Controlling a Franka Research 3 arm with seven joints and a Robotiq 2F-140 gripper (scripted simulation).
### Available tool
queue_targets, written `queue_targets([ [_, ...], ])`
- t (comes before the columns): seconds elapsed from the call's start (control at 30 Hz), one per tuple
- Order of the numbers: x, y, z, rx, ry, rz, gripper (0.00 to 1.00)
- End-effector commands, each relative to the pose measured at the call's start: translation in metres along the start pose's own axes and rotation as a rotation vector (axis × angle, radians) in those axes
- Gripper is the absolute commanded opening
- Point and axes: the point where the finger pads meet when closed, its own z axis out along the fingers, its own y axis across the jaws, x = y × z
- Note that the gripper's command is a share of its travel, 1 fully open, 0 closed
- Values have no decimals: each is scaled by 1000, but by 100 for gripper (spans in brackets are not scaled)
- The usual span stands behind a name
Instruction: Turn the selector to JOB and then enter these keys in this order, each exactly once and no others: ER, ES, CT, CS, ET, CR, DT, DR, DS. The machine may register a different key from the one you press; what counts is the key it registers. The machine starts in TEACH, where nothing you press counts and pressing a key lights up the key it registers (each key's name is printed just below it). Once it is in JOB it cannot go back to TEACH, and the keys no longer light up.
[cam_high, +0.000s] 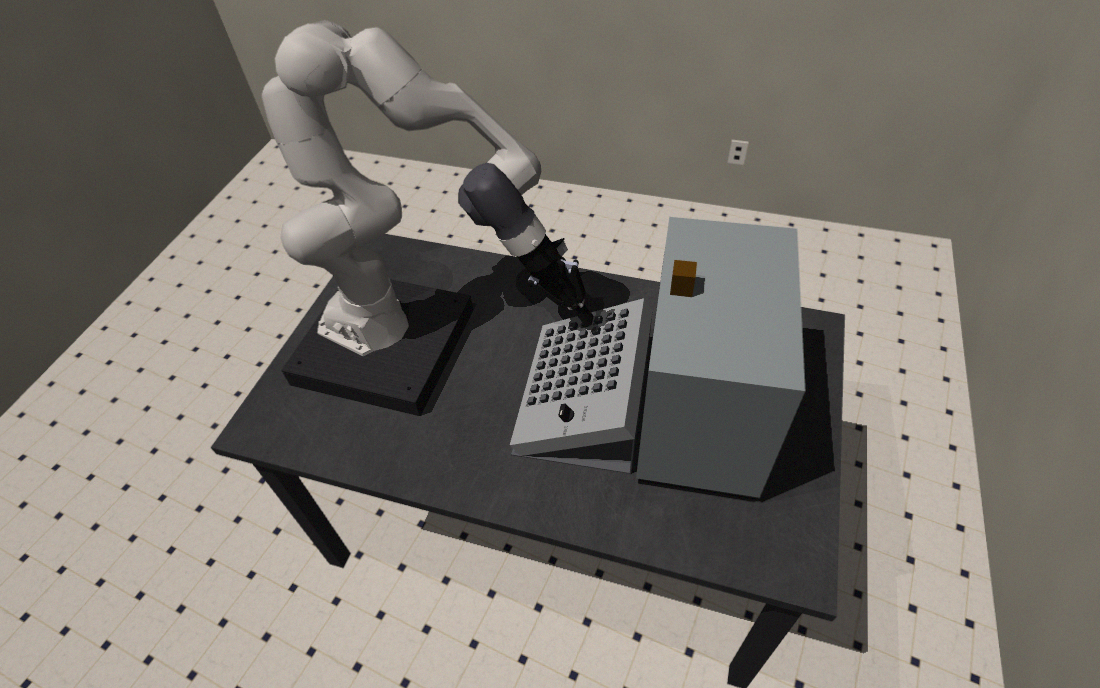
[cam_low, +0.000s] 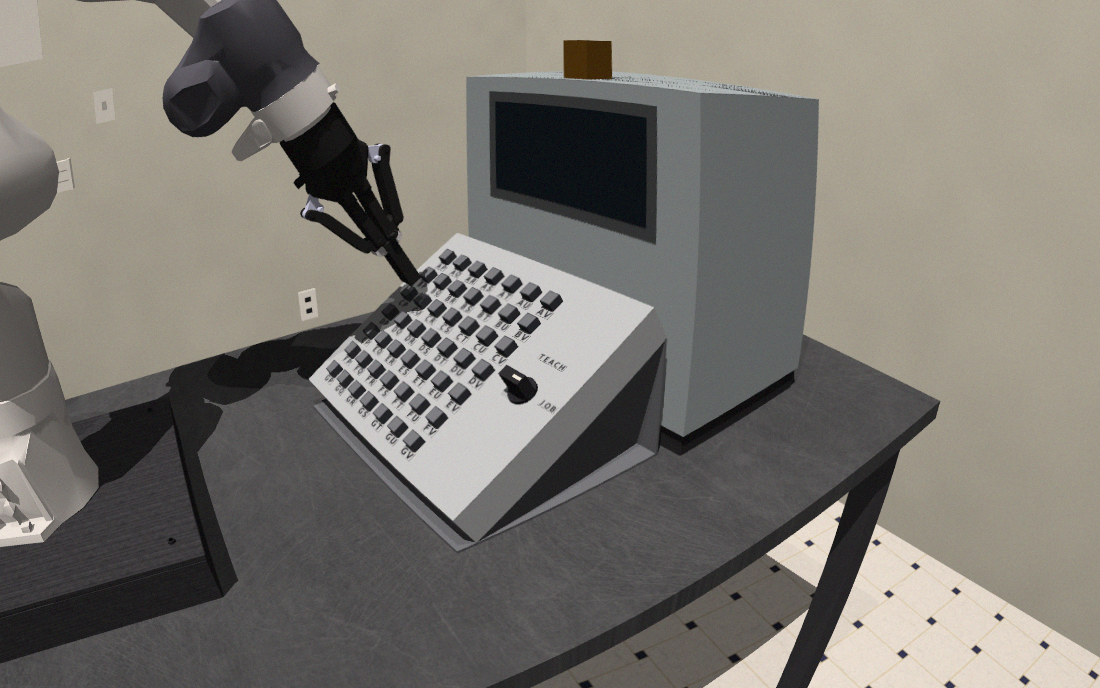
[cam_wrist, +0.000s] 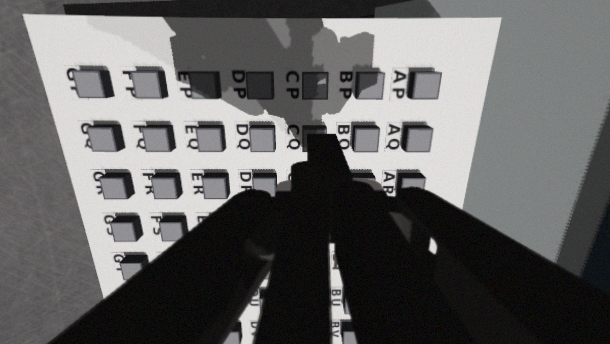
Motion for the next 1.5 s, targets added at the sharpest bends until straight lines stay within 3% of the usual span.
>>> queue_targets([
  [0.0, 2, -3, 0, 7, 6, 12, 10],
  [0.47, -32, -3, 0, 7, 6, 12, 10],
  [1.47, -32, -3, 22, 7, 6, 12, 10],
])
